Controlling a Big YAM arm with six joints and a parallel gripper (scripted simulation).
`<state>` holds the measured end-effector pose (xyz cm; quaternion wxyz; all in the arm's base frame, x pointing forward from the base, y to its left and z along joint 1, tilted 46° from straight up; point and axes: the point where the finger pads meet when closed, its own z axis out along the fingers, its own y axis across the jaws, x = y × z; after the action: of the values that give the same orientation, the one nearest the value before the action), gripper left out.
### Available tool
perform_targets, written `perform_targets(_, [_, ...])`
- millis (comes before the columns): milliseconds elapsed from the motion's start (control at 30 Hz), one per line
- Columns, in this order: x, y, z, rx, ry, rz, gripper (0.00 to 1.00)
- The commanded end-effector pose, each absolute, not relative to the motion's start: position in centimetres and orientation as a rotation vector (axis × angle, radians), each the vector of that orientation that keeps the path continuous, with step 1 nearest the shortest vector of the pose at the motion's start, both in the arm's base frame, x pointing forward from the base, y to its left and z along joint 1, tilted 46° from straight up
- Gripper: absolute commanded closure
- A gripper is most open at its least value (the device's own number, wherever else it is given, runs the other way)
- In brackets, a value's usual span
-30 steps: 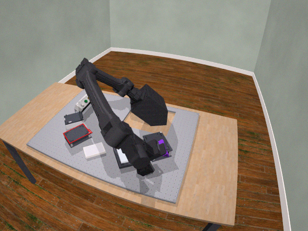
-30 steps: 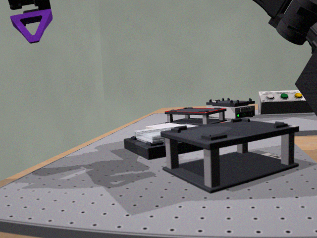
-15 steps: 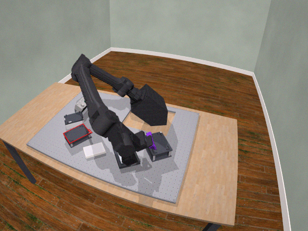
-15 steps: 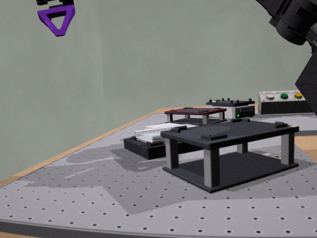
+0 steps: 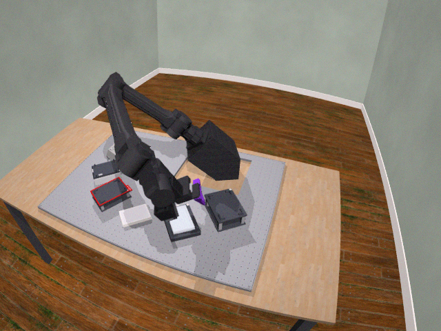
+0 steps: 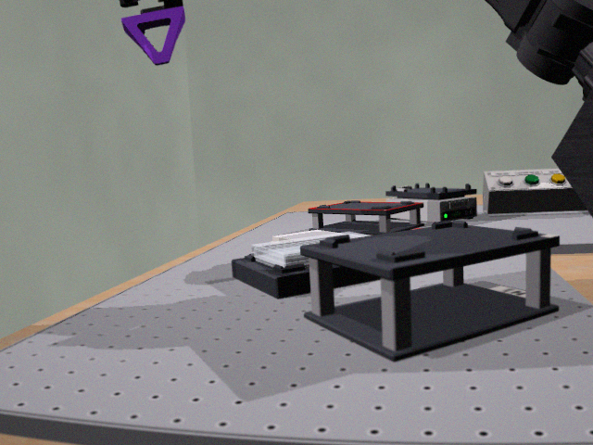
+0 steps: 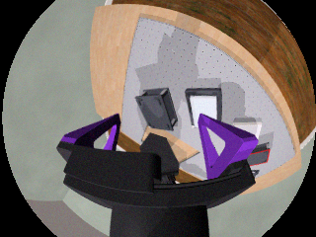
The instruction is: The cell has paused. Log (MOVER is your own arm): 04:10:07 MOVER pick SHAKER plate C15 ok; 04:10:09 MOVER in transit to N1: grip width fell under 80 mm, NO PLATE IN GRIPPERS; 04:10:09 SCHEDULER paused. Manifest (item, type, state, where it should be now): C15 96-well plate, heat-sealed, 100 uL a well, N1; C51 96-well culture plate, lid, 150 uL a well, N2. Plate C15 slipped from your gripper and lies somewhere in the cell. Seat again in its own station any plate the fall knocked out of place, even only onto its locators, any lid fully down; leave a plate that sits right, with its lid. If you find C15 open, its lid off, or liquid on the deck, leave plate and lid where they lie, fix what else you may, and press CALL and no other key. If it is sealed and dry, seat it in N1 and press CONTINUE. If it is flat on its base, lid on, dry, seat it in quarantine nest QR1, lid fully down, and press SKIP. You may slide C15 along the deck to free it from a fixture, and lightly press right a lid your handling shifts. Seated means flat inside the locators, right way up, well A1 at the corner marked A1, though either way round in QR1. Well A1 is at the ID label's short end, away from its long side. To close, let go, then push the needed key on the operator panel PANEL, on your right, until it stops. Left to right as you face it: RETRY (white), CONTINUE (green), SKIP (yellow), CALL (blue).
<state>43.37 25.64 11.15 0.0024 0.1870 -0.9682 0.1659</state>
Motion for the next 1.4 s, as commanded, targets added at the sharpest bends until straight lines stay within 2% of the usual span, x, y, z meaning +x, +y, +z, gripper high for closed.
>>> perform_targets(0, [43.4,24.8,13.3,0.538,-3.077,0.509,0.00])
perform_targets(633, [39.3,20.7,17.1,0.473,-3.178,0.684,0.00])
perform_targets(1367, [34.1,11.6,20.3,0.343,-3.191,0.828,0.00])
